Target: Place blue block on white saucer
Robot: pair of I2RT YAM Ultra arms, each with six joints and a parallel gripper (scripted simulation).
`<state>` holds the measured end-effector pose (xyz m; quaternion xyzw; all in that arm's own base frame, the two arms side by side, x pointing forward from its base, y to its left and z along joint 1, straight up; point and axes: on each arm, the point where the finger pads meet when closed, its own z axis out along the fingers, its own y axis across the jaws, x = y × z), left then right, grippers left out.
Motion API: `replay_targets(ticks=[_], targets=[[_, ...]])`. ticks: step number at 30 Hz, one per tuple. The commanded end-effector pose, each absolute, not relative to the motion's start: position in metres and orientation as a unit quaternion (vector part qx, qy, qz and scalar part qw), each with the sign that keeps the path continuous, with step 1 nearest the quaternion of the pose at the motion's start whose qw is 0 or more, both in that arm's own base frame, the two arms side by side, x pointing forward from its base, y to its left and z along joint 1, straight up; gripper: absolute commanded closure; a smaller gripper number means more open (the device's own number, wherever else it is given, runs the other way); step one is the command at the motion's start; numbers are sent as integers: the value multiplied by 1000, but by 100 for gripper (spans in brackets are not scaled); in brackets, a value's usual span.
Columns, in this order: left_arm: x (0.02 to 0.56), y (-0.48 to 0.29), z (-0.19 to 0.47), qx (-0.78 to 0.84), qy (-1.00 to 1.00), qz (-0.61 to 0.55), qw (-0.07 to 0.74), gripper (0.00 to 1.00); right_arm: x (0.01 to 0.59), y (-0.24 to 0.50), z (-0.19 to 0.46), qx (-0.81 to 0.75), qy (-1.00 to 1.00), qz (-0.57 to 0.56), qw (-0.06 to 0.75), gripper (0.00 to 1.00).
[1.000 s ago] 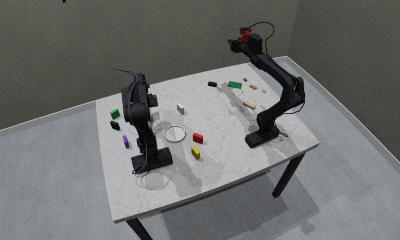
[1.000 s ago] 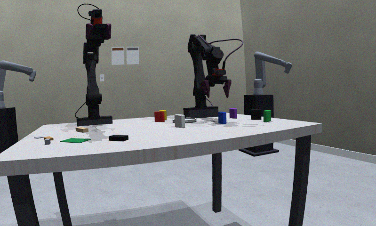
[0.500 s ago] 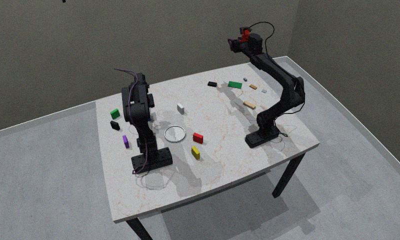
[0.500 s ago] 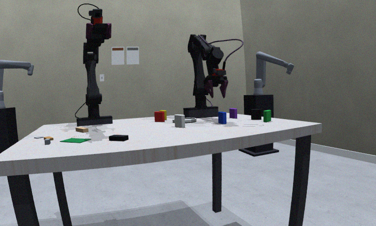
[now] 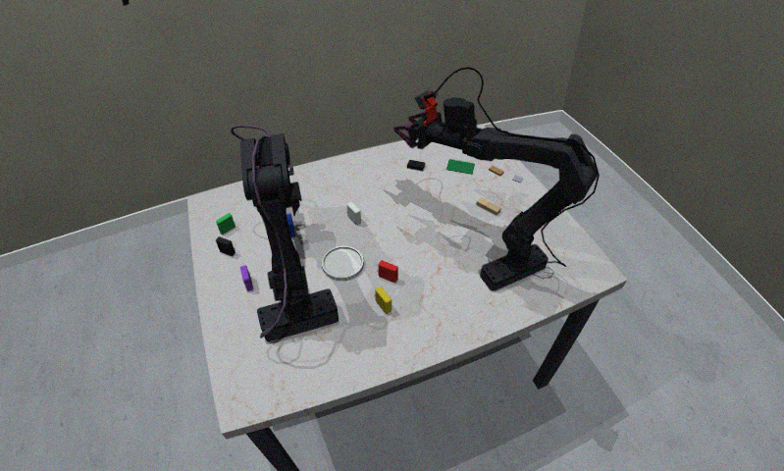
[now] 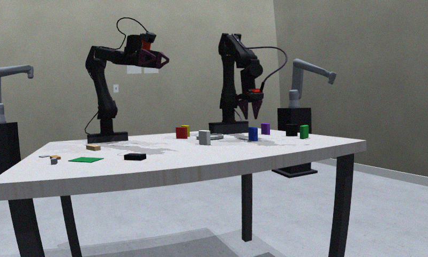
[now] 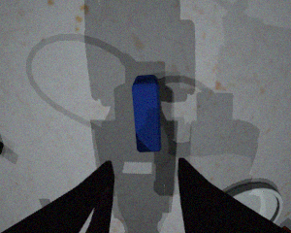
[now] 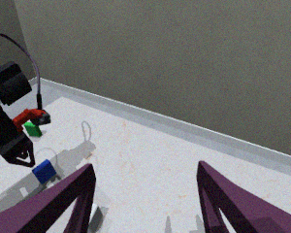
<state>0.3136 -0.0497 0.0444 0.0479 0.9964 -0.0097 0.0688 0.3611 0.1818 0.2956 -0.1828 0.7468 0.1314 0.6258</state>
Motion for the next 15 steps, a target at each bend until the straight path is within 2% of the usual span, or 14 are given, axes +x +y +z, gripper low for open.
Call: replay_targets(ticks=[1,7,15], targets=[[319,-52,45,46,998,-1,34,58,343,227,275,-232,738,157,614,32],[330,-54,34,46,999,3,2,58,290,290,230,-317,732,200,569,32],[338,-56,34,47,999,1,12,58,257,315,206,-360,727,220,542,32]])
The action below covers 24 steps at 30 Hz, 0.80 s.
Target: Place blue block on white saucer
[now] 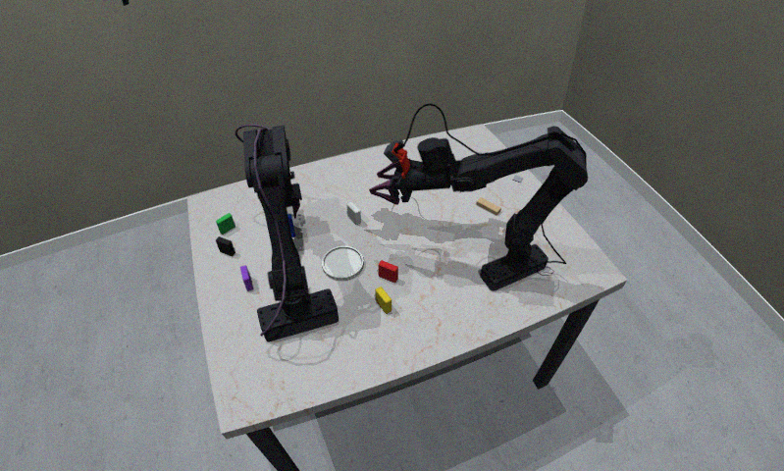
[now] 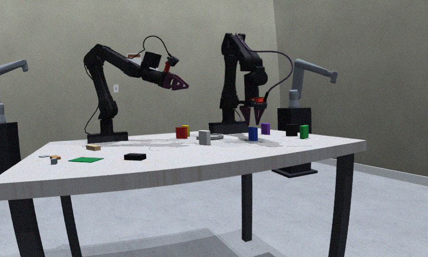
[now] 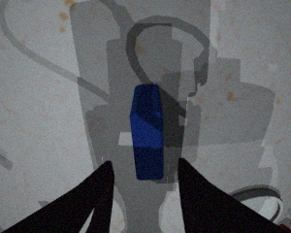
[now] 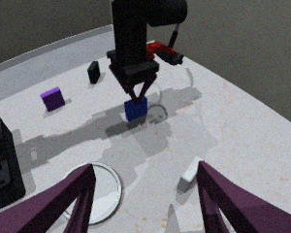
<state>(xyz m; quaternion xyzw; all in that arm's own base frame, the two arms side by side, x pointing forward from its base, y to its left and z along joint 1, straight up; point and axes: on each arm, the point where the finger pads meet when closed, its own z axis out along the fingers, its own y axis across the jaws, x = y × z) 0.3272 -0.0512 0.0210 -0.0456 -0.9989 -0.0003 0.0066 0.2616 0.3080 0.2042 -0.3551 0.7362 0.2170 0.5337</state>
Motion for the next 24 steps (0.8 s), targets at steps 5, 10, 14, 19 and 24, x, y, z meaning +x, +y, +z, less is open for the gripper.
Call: replay_targets(ticks=[5,10,14,19,24], targets=[[338,-56,34,-47,-999,-1,-12,58,251,317,199,-369,730,220,532,32],[337,-56,23,-47,-999,-2,-8,58,253,317,200,-367,730,221,533,32],[338,-57,20,-47,-999,-2,-8,58,253,317,207,-364,726,226,538,32],[334,-56,9,-47,-999,-2,-2,58,253,317,207,-364,726,226,538,32],[334,-56,2,-47,-999,-2,-2,58,253,317,207,-364,726,226,538,32]])
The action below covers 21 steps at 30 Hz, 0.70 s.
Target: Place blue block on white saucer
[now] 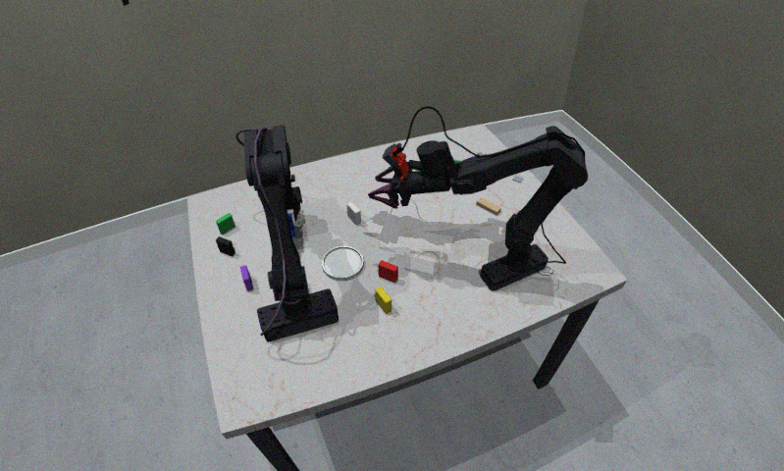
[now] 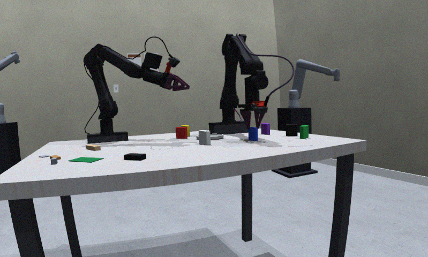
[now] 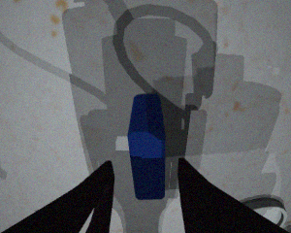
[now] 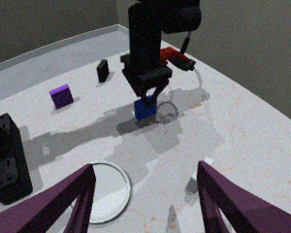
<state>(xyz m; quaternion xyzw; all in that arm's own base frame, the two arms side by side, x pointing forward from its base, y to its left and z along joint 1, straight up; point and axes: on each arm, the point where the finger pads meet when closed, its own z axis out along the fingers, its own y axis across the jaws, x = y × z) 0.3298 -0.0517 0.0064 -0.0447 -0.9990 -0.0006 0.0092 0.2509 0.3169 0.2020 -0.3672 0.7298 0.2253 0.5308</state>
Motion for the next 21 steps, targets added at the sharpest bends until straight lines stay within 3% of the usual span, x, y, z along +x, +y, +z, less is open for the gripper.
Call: replay_targets(ticks=[1,7,21], targets=[[334,-56,0,-47,-999,-2,-2,58,253,317,207,-364,726,226,538,32],[334,-56,-6,-47,-999,-2,-2,59,253,317,207,-364,726,226,538,32],[335,-56,-22,-48,-999,-2,-6,77,253,317,207,-364,726,226,538,32]])
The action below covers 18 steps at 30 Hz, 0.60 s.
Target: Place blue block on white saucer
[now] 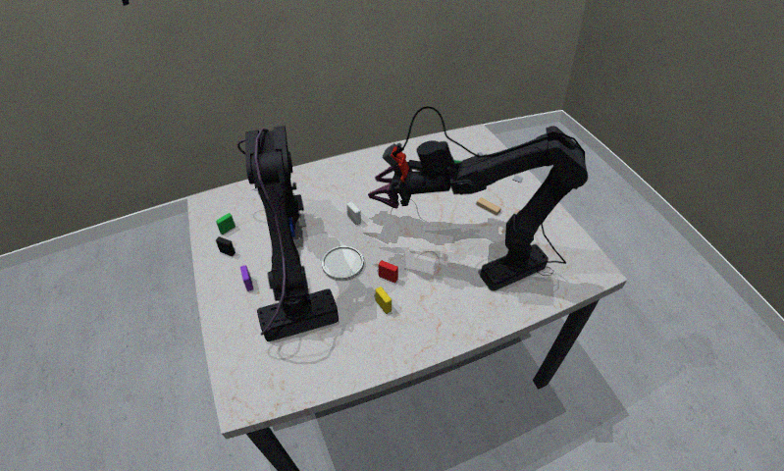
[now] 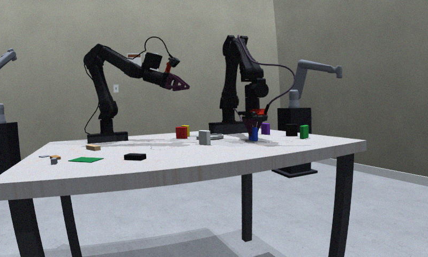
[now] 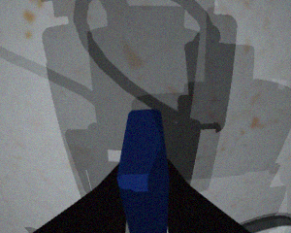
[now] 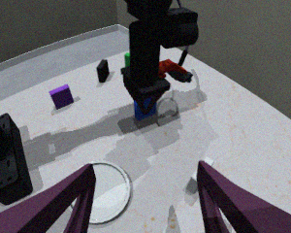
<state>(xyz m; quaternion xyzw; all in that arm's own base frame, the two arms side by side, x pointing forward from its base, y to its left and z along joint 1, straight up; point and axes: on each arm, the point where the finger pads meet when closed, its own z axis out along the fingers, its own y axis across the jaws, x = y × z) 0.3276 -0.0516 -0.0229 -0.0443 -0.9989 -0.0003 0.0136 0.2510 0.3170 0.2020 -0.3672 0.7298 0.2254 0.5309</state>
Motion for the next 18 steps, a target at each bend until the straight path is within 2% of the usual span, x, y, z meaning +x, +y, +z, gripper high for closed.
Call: replay_targets(ticks=[1,7,8,9,10,11,12,18], targets=[[336,-56,-19,-48,-999,-1,-9,79,253,317,207,-364,726,226,538,32],[336,-56,-18,-48,-999,-1,-12,84,253,317,207,-364,726,226,538,32],[337,-54,-14,-47,-999,-1,-11,96,253,317,207,-364,726,226,538,32],[339,-54,-11,-47,-999,-1,-13,100,253,317,207,-364,726,226,538,32],[338,-54,-5,-47,-999,-1,-10,100,253,317,207,-364,726,226,538,32],[337,-54,0,-47,-999,-1,-10,89,253,317,207,-364,726,226,538,32],[337,-54,4,-47,-999,-1,-10,87,253,317,207,-364,726,226,538,32],[332,-56,25,-39,-999,-2,-5,87,253,316,206,-363,728,223,537,32]])
